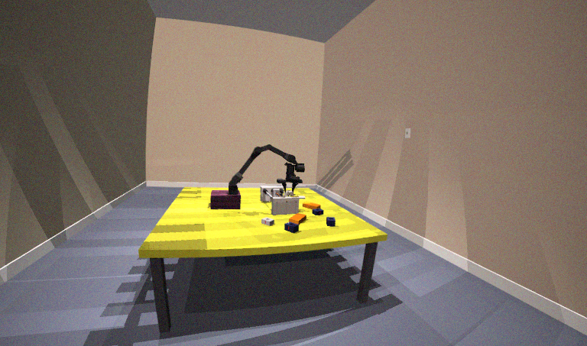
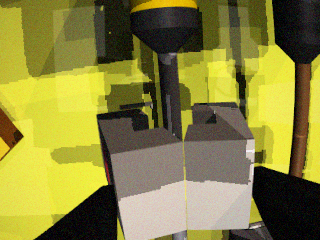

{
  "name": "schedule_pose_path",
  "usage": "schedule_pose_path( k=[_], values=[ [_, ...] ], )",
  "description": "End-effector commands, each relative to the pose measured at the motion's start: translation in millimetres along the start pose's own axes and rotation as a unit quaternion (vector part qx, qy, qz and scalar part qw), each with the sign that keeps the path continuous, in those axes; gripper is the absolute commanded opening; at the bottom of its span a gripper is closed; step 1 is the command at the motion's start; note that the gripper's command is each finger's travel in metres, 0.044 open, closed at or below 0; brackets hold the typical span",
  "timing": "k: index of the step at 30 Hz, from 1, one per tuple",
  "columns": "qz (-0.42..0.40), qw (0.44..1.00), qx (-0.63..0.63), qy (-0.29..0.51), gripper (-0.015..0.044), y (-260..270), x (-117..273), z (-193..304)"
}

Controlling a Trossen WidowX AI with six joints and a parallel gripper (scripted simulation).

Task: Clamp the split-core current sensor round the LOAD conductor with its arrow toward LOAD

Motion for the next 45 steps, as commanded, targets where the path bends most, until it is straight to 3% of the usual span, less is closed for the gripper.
schedule_pose_path(
  k=[1, 25, 41, 45],
  values=[
    [-0.001, 1.0, 0.0, 0.0, 0.0, 0.5, 1.1, 0.0],
    [-0.001, 1.0, 0.0, 0.0, 0.0, 0.5, 1.1, 0.0],
    [-0.001, 1.0, 0.0, 0.0, 0.042, 0.5, 1.1, 0.0],
    [-0.001, 1.0, 0.0, 0.0, 0.044, 0.5, 1.1, 0.0]
  ],
)
Point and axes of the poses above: the point midway between the two fingers, 35 mm back from their tips, its own x axis back along the fingers, its own y axis across the jaws, z = x × y, the point moved 2 cm from there along x, back along the fingers, and after that the axes turned 13 degrees about -x, right-handed, at the moved point
